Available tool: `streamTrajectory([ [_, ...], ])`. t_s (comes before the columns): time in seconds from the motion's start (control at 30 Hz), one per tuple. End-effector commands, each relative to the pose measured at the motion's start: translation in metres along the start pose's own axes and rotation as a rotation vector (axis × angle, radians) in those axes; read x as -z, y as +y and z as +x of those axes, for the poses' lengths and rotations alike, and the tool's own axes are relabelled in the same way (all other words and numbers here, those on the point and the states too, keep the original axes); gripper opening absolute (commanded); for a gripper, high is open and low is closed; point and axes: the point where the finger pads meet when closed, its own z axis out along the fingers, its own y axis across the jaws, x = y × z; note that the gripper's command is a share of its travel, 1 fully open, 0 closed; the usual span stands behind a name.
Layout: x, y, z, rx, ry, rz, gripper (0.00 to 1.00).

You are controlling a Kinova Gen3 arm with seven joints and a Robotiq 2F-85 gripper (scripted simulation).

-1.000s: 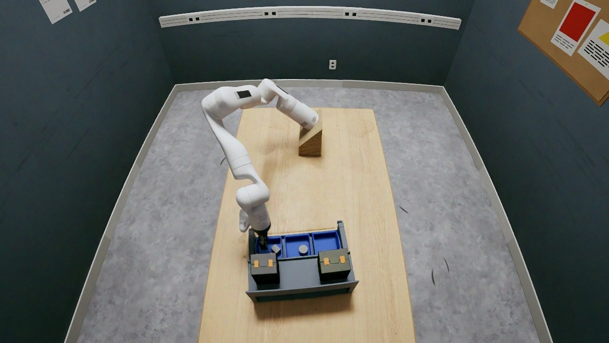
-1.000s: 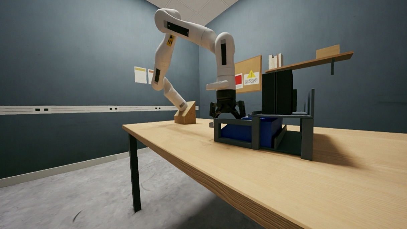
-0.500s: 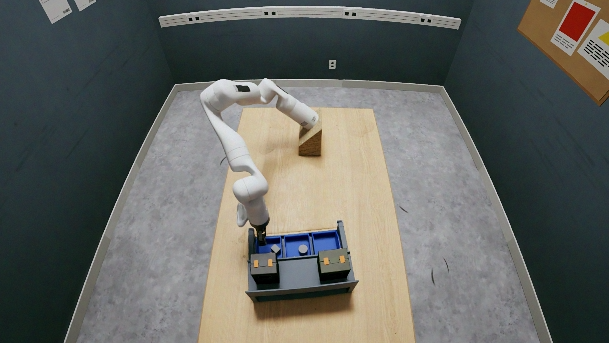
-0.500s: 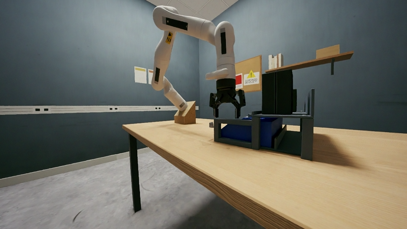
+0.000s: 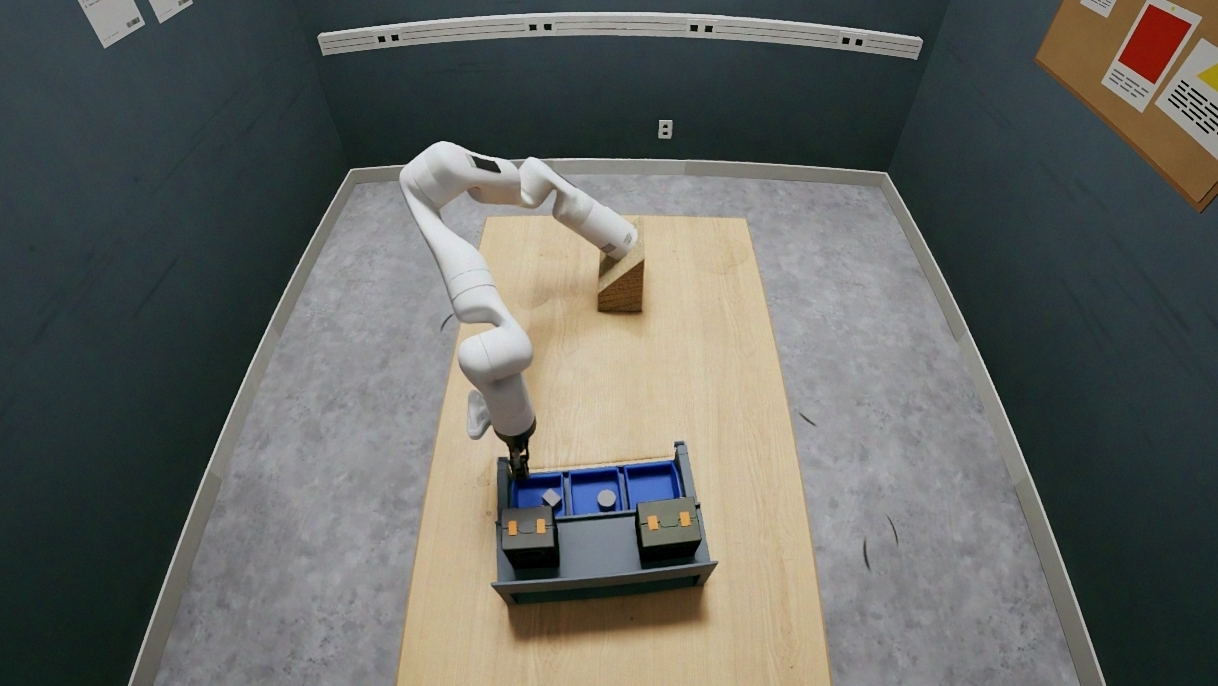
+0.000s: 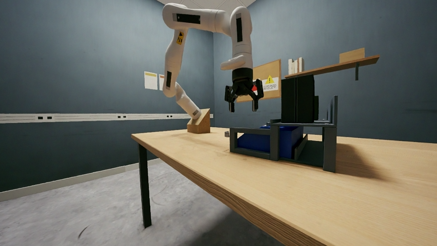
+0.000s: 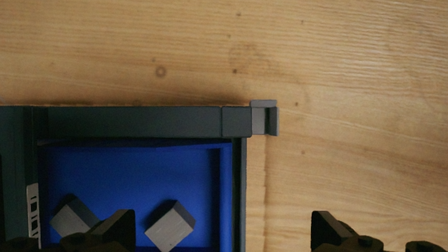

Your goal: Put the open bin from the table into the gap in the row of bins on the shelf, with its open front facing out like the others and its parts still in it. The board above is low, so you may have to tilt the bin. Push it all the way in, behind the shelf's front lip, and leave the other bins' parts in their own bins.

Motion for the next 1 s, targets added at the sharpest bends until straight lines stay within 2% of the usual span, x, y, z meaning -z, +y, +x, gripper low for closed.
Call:
streamTrajectory([
  [0.0,0.002,-0.001,0.0,0.0,0.0,0.003,1.0],
  [0.23,0.014,-0.001,0.0,0.0,0.0,0.003,1.0],
  [0.63,0.014,-0.001,0.0,0.0,0.0,0.003,1.0],
  [0.8,0.006,-0.001,0.0,0.0,0.0,0.003,1.0],
  [0.97,0.006,-0.001,0.0,0.0,0.0,0.003,1.0],
])
